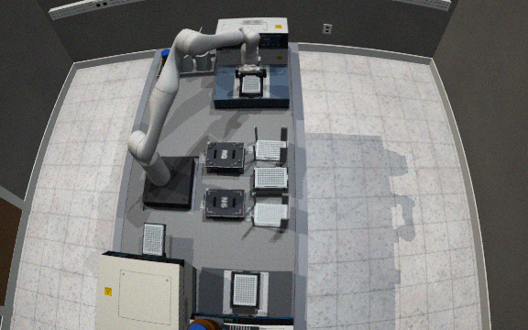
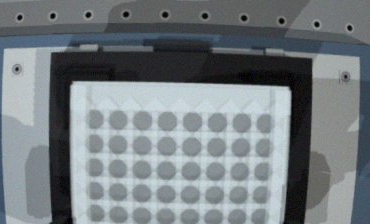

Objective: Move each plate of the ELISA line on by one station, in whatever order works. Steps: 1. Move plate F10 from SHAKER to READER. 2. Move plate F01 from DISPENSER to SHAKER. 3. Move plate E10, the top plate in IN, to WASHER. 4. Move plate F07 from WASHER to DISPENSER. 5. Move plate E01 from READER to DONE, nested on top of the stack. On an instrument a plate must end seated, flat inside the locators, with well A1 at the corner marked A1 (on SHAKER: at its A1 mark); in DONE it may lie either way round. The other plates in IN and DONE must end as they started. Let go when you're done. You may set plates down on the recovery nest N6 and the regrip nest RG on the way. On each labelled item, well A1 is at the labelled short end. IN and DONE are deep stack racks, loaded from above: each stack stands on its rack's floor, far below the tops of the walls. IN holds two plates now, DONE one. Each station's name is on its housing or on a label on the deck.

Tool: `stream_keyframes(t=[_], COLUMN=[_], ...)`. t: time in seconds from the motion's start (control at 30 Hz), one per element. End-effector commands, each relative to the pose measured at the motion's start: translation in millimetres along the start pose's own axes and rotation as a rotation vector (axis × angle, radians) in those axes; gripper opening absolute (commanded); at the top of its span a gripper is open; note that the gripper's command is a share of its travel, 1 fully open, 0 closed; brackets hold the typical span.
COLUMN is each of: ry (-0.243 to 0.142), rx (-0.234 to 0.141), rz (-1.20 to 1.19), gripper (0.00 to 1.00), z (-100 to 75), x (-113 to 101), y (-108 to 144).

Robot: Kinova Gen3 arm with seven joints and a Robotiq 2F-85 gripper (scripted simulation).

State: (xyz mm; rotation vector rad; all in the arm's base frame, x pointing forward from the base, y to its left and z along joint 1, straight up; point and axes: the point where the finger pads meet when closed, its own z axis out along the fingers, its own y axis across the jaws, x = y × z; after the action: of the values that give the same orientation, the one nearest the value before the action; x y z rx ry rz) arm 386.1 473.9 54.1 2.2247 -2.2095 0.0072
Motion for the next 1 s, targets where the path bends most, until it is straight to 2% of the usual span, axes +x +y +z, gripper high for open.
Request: stream_keyframes(t=[0.0, 0.37, 0.4, 0.97], ry=[-0.004, -0.002, -0.001, -0.002], rx=[0.000, 0.000, -0.002, 0.000], rz=[-0.004, -0.001, -0.004, -0.001], gripper=[0.94, 0.94, 1.00, 1.00], z=[2.4, 0.6, -0.8, -0.8], x=[-0.6, -0.1, 0.4, 0.0], y=[-0.5, -0.3, 0.3, -0.2])
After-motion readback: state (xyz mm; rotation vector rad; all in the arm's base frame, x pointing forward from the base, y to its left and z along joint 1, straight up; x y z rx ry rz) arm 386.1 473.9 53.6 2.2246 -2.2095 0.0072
